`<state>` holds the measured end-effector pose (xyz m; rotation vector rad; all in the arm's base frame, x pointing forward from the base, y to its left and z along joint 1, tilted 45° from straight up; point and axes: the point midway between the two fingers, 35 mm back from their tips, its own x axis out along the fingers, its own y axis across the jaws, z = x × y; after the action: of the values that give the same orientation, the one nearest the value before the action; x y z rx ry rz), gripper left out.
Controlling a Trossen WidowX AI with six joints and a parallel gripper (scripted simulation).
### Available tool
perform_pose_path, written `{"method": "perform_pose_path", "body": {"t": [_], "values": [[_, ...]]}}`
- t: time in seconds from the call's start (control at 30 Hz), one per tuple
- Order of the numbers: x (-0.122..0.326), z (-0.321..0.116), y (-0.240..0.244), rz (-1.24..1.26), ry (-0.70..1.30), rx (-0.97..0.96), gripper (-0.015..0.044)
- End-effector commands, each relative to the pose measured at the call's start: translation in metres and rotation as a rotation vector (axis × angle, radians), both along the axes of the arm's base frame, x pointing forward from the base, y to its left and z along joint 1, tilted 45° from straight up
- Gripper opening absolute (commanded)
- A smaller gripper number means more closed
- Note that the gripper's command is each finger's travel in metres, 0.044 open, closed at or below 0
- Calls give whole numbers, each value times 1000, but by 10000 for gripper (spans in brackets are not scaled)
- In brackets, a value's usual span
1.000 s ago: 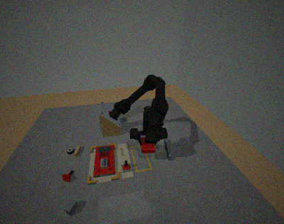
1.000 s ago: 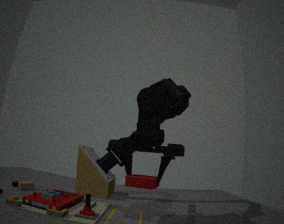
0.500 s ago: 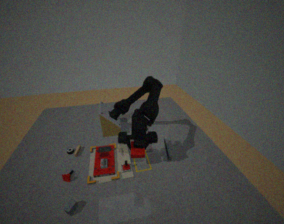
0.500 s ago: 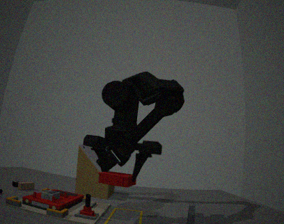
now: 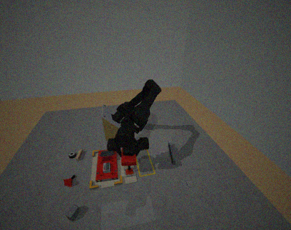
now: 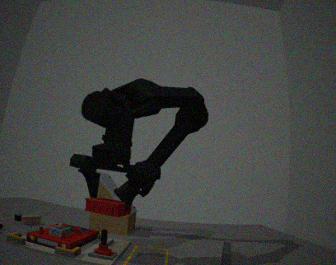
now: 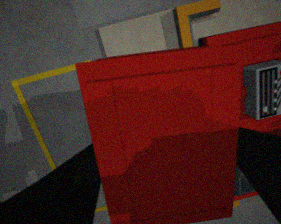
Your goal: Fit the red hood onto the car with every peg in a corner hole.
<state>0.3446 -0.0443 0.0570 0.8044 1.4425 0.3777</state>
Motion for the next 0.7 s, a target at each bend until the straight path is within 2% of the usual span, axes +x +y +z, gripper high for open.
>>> {"method": "perform_pose_path", "body": {"t": [0.0,0.67], "values": [[-1,-13,-15,8,-11,-7,0],[-27,-75,-73,64,-61,3,0]]}}
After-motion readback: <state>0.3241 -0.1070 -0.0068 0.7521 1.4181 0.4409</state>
